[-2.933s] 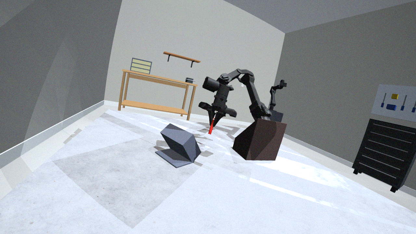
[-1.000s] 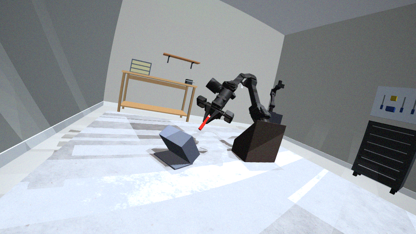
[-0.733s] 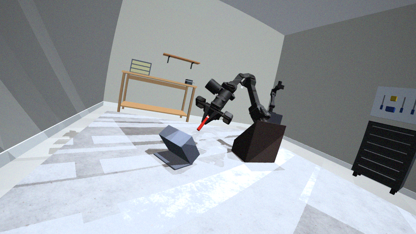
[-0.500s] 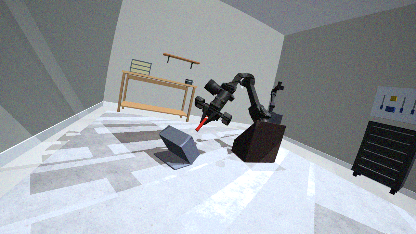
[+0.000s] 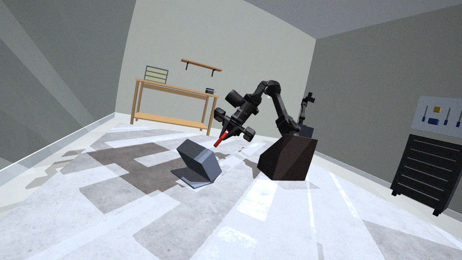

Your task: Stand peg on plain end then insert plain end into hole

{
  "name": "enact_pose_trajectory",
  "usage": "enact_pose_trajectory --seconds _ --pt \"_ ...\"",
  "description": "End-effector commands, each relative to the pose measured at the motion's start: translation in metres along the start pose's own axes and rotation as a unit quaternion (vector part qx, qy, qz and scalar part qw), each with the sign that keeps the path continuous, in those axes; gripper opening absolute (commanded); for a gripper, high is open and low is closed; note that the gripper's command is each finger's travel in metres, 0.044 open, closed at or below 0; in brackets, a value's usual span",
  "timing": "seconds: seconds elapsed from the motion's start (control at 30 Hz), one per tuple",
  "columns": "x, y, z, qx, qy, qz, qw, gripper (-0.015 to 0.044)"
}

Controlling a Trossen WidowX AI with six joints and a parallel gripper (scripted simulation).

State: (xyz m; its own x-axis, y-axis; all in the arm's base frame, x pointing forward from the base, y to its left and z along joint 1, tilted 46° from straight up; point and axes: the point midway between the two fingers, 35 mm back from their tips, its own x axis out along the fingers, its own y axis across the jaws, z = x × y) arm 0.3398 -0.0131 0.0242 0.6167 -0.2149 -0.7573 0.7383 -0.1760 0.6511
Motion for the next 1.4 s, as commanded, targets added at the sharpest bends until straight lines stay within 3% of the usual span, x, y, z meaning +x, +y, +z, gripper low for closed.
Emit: enact_pose_trajectory --seconds 0.0,1.37 --pt "0.006 0.0 -0.001 -0.006 0.004 0.001 1.0 0.0" --pt "0.041 0.001 -0.005 -0.012 0.023 0.02 0.999 0.0"
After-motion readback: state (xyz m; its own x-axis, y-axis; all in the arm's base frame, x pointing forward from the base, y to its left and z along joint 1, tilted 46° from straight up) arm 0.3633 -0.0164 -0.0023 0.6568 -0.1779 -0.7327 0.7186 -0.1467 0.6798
